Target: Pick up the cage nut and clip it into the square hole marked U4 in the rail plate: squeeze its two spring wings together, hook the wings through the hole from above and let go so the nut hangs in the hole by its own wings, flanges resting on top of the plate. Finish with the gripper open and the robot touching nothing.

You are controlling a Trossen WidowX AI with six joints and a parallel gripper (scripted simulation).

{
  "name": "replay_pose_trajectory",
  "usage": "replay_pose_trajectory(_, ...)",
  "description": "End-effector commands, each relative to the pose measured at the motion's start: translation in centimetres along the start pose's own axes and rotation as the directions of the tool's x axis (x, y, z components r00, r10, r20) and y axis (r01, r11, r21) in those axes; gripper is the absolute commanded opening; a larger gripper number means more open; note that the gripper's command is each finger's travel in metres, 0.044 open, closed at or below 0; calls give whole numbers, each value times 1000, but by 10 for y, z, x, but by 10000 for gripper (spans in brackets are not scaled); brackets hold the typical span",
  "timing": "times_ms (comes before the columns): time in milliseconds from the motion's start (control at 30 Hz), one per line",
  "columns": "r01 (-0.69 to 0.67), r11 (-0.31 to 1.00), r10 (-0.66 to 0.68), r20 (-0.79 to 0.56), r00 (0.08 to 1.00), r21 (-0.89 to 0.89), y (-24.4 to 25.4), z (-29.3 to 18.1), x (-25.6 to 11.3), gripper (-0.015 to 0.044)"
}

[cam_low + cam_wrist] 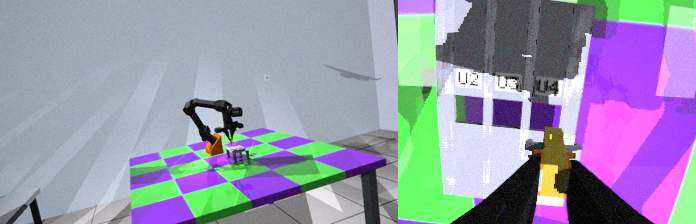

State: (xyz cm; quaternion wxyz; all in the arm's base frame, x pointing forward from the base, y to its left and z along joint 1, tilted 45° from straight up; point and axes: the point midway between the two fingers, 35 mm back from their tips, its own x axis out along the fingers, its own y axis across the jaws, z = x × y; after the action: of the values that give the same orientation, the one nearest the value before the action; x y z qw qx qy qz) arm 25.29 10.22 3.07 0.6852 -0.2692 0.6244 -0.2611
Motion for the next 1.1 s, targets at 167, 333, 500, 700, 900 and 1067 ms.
replay_pose_trajectory(167,0,1000,0,-12,1000,6,5,0,15,37)
replay_pose_trajectory(333,0,1000,0,-16,1000,6,6,0,21,37)
replay_pose_trajectory(500,0,1000,0,-16,1000,6,6,0,25,37)
replay_pose_trajectory(700,0,1000,0,-16,1000,6,6,0,34,37)
replay_pose_trajectory(900,1,1000,-1,-16,1000,6,6,0,44,37)
replay_pose_trajectory(1067,1,1000,-1,-16,1000,6,6,0,46,37)
